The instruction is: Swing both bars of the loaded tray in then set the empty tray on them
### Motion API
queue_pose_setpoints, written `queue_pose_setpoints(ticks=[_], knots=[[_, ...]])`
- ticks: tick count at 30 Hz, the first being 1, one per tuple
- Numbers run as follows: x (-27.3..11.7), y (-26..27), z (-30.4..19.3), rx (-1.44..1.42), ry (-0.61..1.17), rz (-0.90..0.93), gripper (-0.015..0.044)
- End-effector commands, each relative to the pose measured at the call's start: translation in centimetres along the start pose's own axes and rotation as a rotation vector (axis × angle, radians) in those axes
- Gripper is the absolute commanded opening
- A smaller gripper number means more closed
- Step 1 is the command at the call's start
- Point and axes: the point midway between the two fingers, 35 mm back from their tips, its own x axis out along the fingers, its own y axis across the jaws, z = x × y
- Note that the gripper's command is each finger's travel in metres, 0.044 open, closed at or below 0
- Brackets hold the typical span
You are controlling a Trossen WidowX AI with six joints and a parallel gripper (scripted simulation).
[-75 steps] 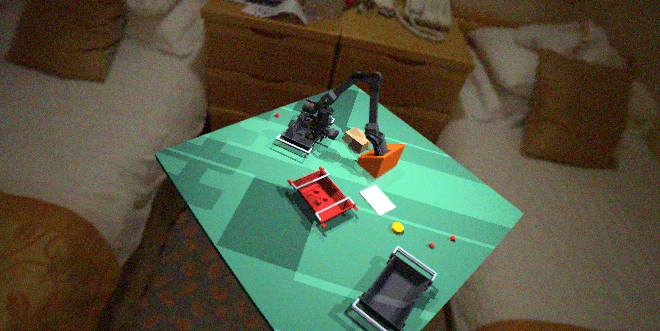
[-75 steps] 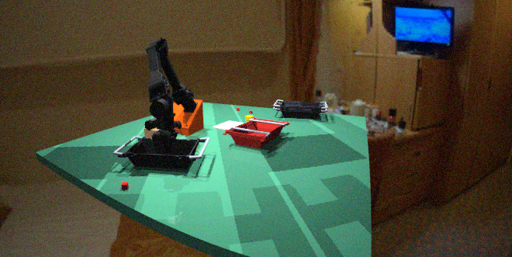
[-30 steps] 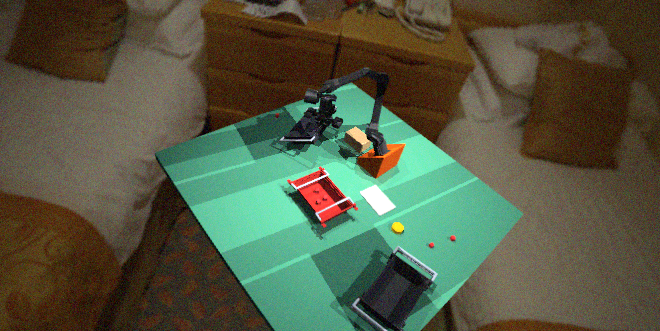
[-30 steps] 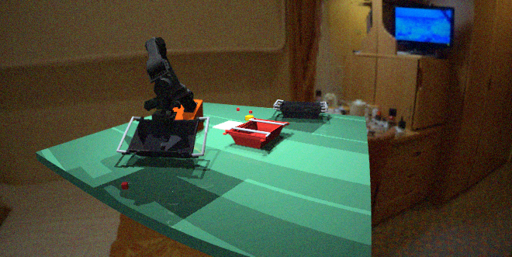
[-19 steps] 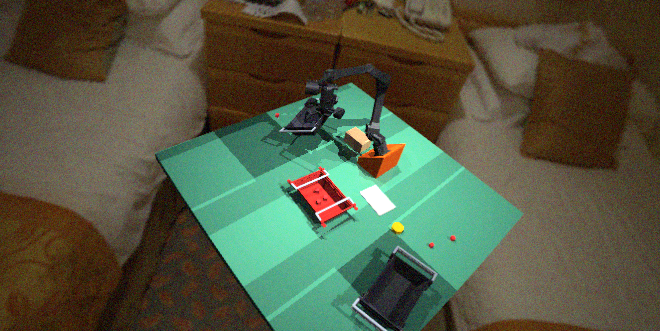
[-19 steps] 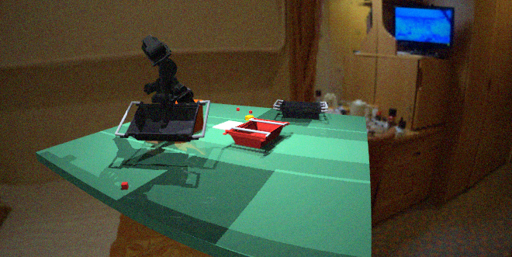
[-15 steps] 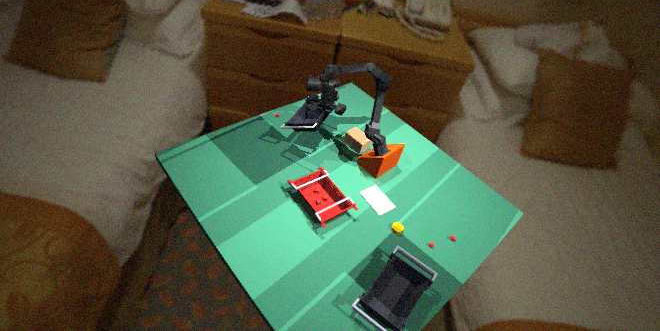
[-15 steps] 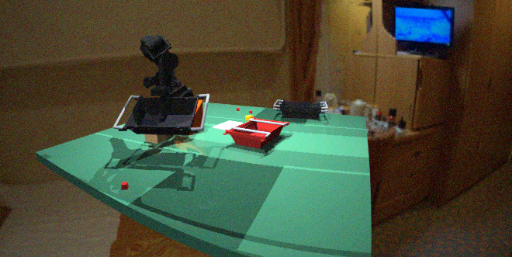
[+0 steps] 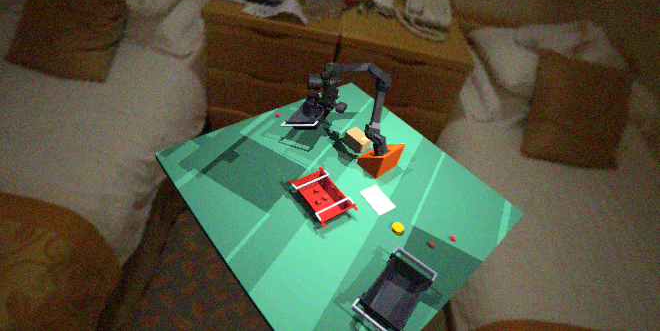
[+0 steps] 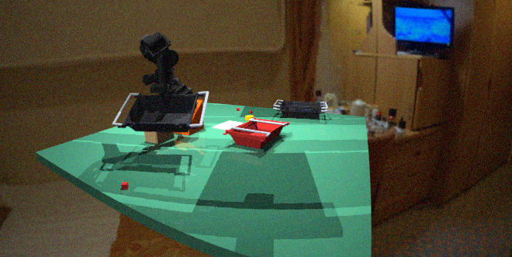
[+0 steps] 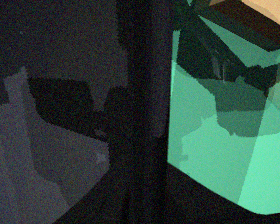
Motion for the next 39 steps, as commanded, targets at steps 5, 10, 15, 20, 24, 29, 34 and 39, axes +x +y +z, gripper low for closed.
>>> queue_pose_setpoints(ticks=[5, 10, 15, 20, 24, 29, 34, 39], knots=[[-0.5, 0.3, 0.2, 0.011, 0.005, 0.022, 0.0000], [-0.5, 0.3, 0.2, 0.011, 0.005, 0.022, 0.0000], [-0.4, 0.4, -0.4, -0.007, 0.010, 0.017, 0.0000], [0.0, 0.6, -2.4, -0.066, 0.023, 0.001, 0.0000], [0.2, 0.7, -4.1, -0.115, 0.033, -0.011, 0.0000], [0.5, 0.7, -6.2, -0.176, 0.043, -0.024, 0.0000], [0.7, 0.4, -8.4, -0.237, 0.051, -0.035, 0.0000], [0.8, 0.0, -10.6, -0.300, 0.058, -0.045, 0.0000]])
